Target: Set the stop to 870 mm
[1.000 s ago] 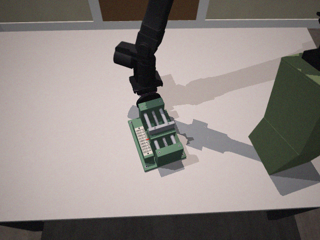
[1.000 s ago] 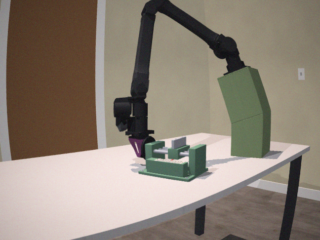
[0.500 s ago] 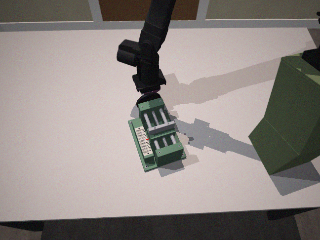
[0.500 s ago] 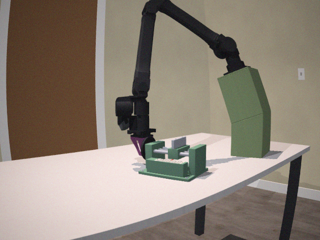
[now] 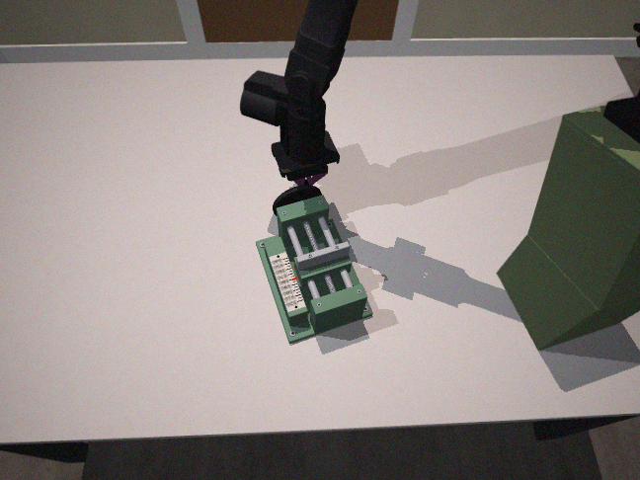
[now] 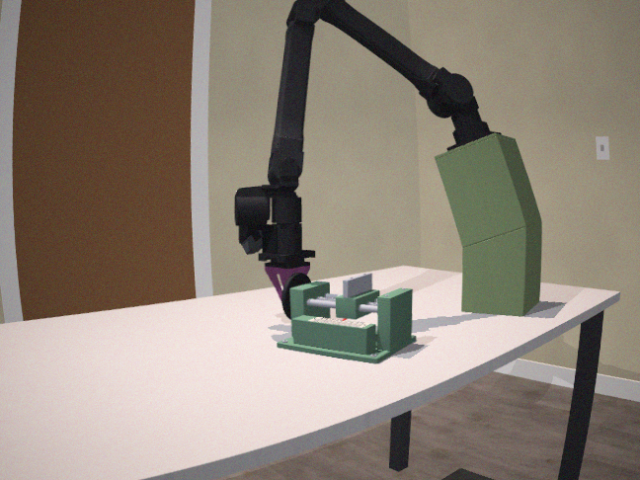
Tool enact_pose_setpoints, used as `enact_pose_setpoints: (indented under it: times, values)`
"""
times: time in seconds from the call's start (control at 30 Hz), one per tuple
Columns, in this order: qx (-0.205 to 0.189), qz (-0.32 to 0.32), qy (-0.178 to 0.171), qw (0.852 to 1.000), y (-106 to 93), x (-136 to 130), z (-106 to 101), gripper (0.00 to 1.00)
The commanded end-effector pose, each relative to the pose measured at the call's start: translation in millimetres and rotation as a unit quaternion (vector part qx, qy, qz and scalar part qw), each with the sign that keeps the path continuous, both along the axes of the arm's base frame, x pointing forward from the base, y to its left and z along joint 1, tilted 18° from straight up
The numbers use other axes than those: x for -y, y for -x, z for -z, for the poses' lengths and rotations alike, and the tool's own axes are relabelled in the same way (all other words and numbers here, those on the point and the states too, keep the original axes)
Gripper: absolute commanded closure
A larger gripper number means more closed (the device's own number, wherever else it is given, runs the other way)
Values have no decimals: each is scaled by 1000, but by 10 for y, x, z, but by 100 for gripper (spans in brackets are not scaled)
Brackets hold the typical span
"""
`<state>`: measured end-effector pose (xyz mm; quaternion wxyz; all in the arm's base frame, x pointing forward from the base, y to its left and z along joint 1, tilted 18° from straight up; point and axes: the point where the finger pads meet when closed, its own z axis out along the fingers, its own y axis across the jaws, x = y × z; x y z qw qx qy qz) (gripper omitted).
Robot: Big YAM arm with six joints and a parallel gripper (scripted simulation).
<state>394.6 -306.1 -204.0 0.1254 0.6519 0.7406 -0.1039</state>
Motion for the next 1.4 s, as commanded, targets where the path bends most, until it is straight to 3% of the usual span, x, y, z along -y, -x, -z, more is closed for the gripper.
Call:
enact_pose_setpoints:
  times: [0.0, 0.53, 0.7, 0.83, 1.07, 1.37]
  values:
    - [-6, 6, 6, 1000, 122, 90, -147, 94]
    - [-3, 14, 5, 1000, 143, 15, -362, 94]
    - [-2, 9, 5, 1000, 66, -54, -398, 94]
    - [5, 2, 9, 1000, -115, -96, -500, 94]
    - [3, 4, 8, 1000, -104, -107, -520, 94]
    - [10, 2, 11, 1000, -274, -119, -622, 94]
